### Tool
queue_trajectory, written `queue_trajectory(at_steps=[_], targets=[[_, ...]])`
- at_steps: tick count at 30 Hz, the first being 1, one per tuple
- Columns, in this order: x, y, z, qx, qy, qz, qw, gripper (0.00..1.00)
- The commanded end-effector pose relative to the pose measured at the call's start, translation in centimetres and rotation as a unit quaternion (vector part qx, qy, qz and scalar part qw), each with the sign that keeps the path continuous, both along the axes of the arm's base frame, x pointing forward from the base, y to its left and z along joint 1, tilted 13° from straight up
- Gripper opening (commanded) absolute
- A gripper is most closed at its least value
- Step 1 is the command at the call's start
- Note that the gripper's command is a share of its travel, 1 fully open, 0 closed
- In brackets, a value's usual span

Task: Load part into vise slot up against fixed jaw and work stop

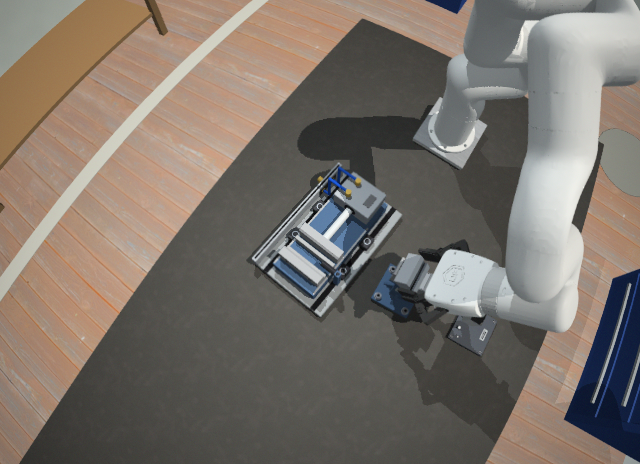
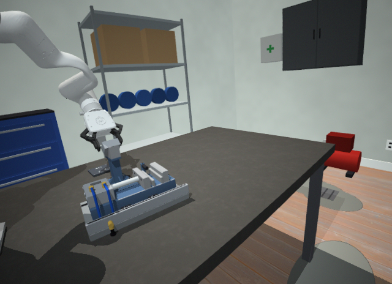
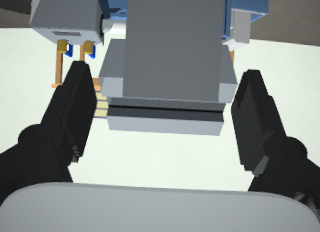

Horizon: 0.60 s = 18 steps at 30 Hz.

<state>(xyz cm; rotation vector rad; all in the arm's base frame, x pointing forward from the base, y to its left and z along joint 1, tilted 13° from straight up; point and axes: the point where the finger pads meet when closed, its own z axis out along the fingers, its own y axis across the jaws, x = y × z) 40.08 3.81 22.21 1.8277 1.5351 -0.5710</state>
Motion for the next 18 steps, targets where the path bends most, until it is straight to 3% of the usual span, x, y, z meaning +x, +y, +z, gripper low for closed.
queue_trajectory(at_steps=[1,7,8,18], targets=[[0.07,0.05,0.13,0.001,-0.002,0.0,1.0,0.89],[0.07,0.05,0.13,0.001,-0.002,0.0,1.0,0.89],[0.07,0.05,0.13,0.001,-0.002,0.0,1.0,0.0],[0.07,0.05,0.13,0.001,-0.002,0.0,1.0,0.0]])
